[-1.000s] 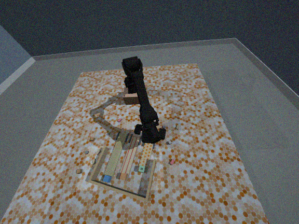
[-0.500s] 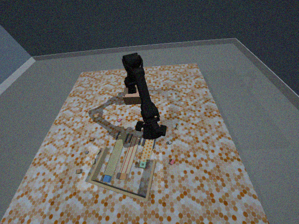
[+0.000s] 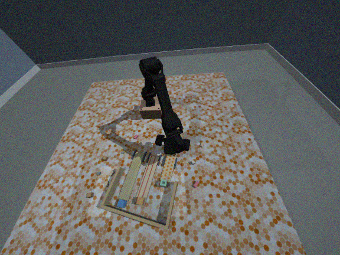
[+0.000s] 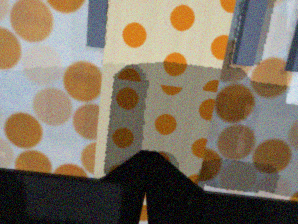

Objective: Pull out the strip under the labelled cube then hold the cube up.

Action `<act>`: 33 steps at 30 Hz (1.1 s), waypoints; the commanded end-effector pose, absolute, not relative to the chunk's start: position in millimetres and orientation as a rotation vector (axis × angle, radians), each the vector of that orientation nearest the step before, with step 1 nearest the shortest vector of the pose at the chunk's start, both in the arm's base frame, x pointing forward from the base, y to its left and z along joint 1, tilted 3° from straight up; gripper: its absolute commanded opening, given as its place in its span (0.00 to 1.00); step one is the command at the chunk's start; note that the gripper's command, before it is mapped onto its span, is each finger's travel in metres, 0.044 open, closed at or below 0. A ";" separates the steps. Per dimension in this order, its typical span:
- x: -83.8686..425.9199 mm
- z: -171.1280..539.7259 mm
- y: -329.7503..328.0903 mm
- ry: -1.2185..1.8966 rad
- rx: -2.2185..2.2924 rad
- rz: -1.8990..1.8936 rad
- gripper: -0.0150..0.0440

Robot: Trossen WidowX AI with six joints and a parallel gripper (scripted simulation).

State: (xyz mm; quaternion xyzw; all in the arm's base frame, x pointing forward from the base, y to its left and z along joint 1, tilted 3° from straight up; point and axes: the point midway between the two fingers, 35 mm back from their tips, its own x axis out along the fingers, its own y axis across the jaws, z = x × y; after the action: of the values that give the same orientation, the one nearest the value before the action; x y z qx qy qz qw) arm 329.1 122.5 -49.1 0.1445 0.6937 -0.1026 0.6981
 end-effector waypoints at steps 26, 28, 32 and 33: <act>281.8 -53.1 138.7 1.574 0.318 -0.228 0.25; 279.0 -53.0 139.7 1.574 0.318 -0.228 0.25; 273.5 -52.9 141.7 1.575 0.319 -0.228 0.25; 272.1 -52.9 142.2 1.575 0.319 -0.228 0.25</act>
State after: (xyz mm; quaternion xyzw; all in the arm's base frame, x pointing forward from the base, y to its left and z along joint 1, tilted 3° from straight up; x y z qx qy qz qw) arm 284.0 140.5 -48.3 0.1456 0.6945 -0.1012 0.6973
